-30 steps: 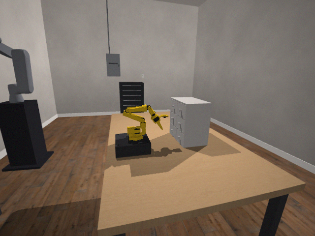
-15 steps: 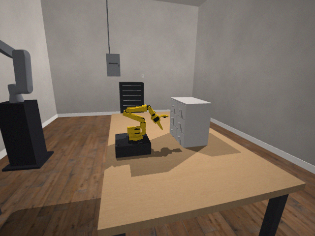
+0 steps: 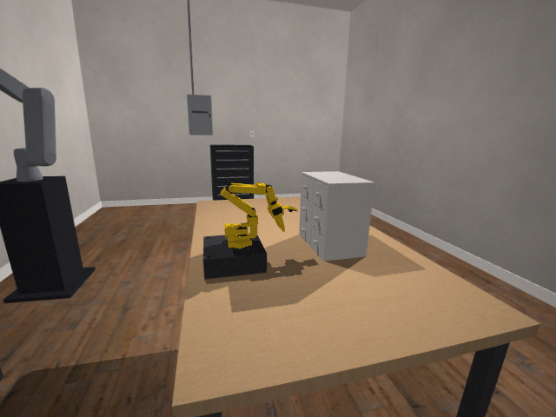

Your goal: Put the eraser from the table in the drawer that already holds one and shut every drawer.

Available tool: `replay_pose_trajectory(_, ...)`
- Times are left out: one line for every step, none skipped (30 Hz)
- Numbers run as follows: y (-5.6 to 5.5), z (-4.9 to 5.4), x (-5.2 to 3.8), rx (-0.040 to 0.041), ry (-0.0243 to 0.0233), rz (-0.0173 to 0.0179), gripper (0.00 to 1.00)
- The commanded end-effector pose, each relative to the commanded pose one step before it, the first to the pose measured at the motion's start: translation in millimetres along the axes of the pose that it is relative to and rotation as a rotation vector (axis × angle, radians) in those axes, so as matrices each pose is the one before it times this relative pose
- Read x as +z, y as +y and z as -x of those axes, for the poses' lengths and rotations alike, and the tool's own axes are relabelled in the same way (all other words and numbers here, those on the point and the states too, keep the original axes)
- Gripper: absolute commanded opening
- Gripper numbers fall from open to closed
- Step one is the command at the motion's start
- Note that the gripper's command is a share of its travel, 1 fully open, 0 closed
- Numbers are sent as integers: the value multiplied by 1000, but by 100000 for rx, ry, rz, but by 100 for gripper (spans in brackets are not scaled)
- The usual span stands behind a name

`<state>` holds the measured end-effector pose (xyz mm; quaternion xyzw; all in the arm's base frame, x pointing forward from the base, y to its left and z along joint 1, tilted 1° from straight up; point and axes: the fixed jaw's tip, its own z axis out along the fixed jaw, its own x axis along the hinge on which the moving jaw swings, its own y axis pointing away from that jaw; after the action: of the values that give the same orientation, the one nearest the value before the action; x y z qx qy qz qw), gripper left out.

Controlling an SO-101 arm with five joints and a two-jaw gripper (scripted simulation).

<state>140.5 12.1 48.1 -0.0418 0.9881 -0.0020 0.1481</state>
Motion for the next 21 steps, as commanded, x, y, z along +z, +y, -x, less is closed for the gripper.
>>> replay_pose_trajectory(7583, -5727, 2430, -5381, 12630, 2005, 29)
replay_pose_trajectory(1685, -1226, 868, -1277, 2859, 345, 29)
replay_pose_trajectory(1672, -1188, 915, -1282, 2860, 314, 30)
replay_pose_trajectory(1659, -1153, 962, -1286, 2863, 283, 31)
replay_pose_trajectory(0, 0, 0, 0, 0, 0, 31)
replay_pose_trajectory(0, 0, 0, 0, 0, 0, 31)
replay_pose_trajectory(1646, -1115, 1008, -1289, 2863, 251, 31)
replay_pose_trajectory(1633, -1081, 1056, -1291, 2866, 220, 32)
replay_pose_trajectory(1620, -1043, 1101, -1292, 2867, 188, 33)
replay_pose_trajectory(197, -123, 139, -157, 350, 21, 33)
replay_pose_trajectory(0, 1, 0, 0, -1, 0, 34)
replay_pose_trajectory(0, -1, 0, 0, 1, 0, 34)
replay_pose_trajectory(0, 1, 0, 0, -1, 0, 35)
replay_pose_trajectory(0, -1, 0, 0, 1, 0, 36)
replay_pose_trajectory(0, 1, 0, 0, -1, 0, 36)
replay_pose_trajectory(0, -1, 0, 0, 1, 0, 37)
replay_pose_trajectory(0, 1, 0, 0, -1, 0, 38)
replay_pose_trajectory(0, -1, 0, 0, 1, 0, 38)
replay_pose_trajectory(0, 1, 0, 0, -1, 0, 39)
replay_pose_trajectory(0, -1, 0, 0, 1, 0, 39)
replay_pose_trajectory(0, 1, 0, 0, -1, 0, 40)
